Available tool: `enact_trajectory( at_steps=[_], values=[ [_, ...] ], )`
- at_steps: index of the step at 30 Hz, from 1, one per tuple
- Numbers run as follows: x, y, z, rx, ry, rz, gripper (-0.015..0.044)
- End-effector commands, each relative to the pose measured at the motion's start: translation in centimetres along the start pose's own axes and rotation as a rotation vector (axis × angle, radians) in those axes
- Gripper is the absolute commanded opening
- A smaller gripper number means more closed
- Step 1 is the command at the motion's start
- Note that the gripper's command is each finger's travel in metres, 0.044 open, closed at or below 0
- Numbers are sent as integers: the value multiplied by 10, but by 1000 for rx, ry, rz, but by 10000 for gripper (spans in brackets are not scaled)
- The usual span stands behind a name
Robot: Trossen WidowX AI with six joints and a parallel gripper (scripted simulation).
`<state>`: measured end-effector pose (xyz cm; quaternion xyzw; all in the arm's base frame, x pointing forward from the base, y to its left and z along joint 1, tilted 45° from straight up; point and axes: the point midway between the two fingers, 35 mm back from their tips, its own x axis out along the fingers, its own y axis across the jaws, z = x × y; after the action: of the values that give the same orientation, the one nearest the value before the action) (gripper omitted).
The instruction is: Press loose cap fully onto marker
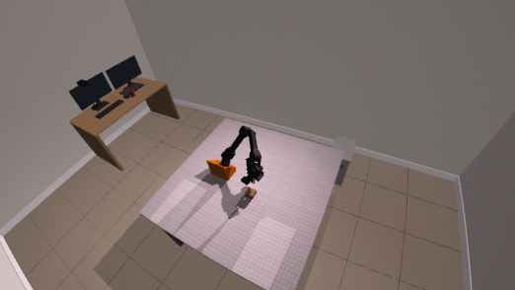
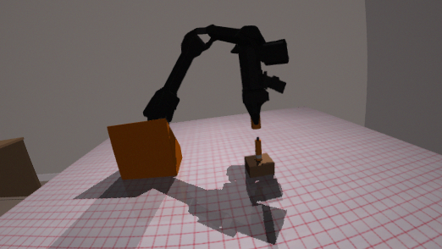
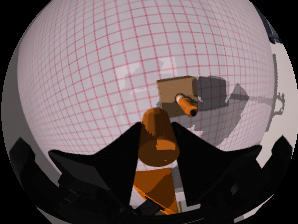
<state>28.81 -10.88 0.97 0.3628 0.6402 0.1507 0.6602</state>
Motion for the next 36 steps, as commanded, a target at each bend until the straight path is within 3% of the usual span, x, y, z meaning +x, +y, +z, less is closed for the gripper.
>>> enact_trajectory(
  at_steps=[1,12,36],
  values=[
    [-1,-13,1,0,9,3,0],
    [-7,-49,1,-8,17,17,0],
    [21,-49,2,-8,16,17,0]
  ],
)
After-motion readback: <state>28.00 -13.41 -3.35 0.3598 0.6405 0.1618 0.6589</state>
